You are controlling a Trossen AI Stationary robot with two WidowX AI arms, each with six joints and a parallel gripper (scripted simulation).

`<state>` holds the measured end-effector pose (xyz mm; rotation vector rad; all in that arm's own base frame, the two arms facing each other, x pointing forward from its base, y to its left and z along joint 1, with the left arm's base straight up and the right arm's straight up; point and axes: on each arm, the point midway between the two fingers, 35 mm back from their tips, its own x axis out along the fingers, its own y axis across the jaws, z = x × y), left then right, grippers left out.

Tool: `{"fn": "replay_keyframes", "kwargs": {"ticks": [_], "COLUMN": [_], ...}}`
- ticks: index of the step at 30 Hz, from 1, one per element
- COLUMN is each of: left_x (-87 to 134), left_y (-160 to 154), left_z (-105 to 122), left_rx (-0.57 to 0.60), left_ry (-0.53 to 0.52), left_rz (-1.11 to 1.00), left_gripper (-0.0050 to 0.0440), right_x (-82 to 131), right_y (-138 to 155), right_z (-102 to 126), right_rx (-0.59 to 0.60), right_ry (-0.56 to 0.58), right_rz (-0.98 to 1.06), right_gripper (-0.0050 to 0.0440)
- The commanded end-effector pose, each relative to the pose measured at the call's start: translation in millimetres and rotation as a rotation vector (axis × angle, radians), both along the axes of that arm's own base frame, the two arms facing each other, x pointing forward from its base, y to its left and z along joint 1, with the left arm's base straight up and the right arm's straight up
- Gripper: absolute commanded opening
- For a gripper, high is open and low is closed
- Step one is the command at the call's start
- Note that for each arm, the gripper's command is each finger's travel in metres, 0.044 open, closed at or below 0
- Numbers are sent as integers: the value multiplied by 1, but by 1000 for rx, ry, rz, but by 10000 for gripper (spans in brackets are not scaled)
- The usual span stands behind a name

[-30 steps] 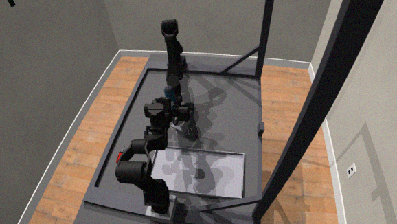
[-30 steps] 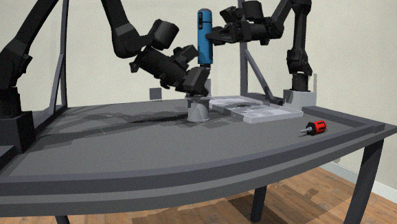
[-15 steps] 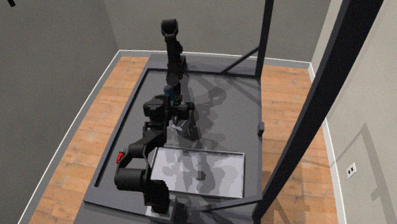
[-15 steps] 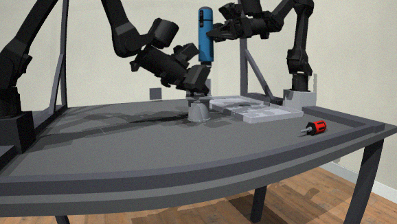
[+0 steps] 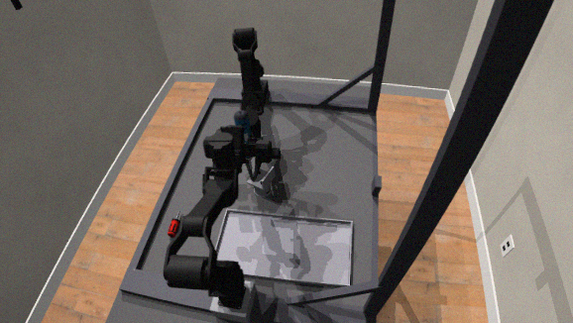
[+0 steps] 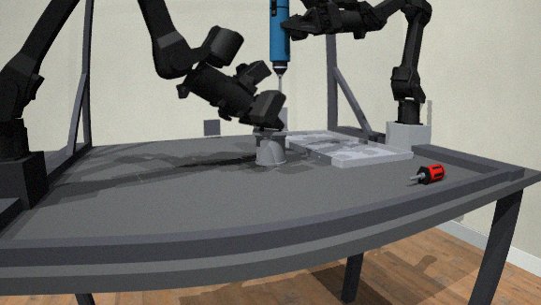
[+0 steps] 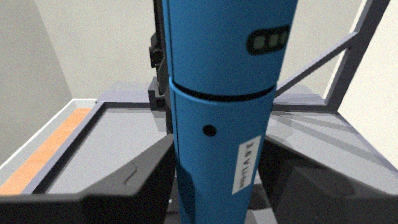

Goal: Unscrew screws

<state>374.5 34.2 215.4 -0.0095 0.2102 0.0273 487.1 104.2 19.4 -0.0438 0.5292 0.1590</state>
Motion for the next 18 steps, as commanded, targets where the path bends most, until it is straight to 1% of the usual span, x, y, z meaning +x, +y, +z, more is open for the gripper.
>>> {"fn": "replay_keyframes", "kwargs": {"ticks": [1, 7, 9, 11, 13, 14, 15, 18], "left_x": [2, 2, 3, 3, 3, 3, 3, 3], "left_y": [-2, -2, -1, -1, -1, -1, -1, -1], "left_z": [24, 24, 21, 21, 21, 21, 21, 21], "left_rx": [8, 8, 7, 7, 7, 7, 7, 7], "left_ry": [-65, -65, -56, -56, -56, -56, -56, -56], "left_rz": [-7, -7, -6, -6, -6, -6, -6, -6], "left_gripper": [161, 161, 161, 161, 161, 161, 161, 161], "right_x": [5, 5, 5, 5, 5, 2, 1, -5], "right_y": [1, 1, 1, 1, 1, 1, 0, 0], "right_z": [15, 15, 15, 15, 15, 19, 20, 23], "right_rx": [8, 8, 8, 8, 8, 9, 9, 9], "right_ry": [-35, -35, -35, -35, -35, -40, -40, -39], "right_rz": [-1, -1, -1, -1, -1, -1, -1, -1], "right_gripper": [2, 2, 50, 50, 98, 122, 135, 135]}}
